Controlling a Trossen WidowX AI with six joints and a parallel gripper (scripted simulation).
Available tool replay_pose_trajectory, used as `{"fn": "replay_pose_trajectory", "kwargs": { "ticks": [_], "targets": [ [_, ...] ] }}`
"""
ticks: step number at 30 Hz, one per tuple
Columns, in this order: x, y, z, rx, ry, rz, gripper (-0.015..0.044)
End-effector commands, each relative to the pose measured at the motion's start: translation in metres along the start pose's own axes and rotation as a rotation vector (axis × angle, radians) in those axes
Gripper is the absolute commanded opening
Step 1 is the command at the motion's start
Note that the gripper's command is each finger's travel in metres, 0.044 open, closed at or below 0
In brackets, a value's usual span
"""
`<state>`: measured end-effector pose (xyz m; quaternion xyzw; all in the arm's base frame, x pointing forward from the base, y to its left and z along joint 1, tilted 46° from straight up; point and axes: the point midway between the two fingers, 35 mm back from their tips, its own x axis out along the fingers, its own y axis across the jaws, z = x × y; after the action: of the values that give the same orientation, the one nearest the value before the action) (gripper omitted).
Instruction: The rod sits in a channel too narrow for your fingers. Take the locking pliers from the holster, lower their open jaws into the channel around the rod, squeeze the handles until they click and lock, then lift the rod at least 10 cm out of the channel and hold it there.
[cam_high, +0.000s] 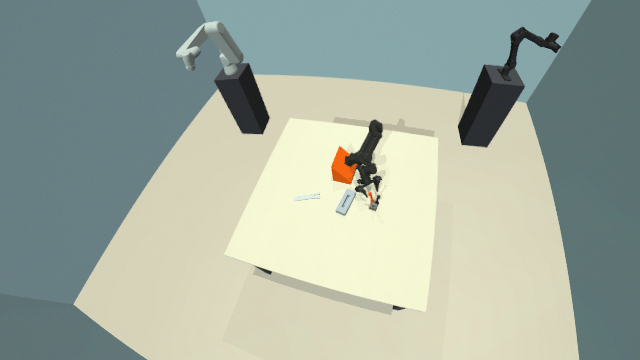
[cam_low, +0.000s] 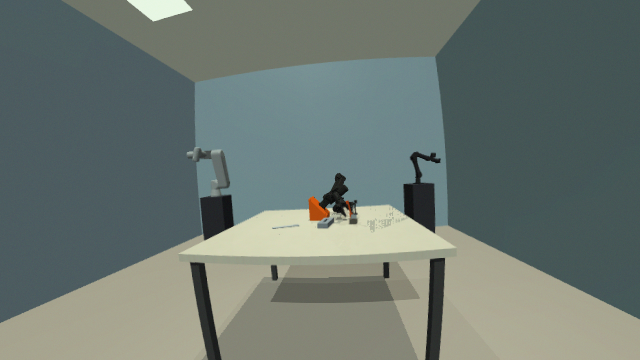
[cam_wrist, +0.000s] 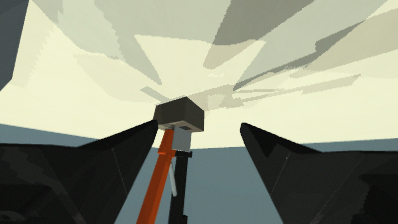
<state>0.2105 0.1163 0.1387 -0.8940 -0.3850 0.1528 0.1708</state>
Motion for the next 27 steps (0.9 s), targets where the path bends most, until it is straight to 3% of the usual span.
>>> {"fn": "replay_pose_trajectory", "kwargs": {
  "ticks": [1,5,21,27],
  "targets": [
    [0.000,0.001,-0.001,0.001,0.003,0.004,0.0426],
    [-0.005,0.015,-0.024,0.046,0.050,0.085,0.0440],
    [0.023,-0.006,-0.014,1.093,-0.079,0.165,0.0440],
    [0.036,-0.038,-0.083,1.482,0.022,0.045,0.0440]
  ]
}}
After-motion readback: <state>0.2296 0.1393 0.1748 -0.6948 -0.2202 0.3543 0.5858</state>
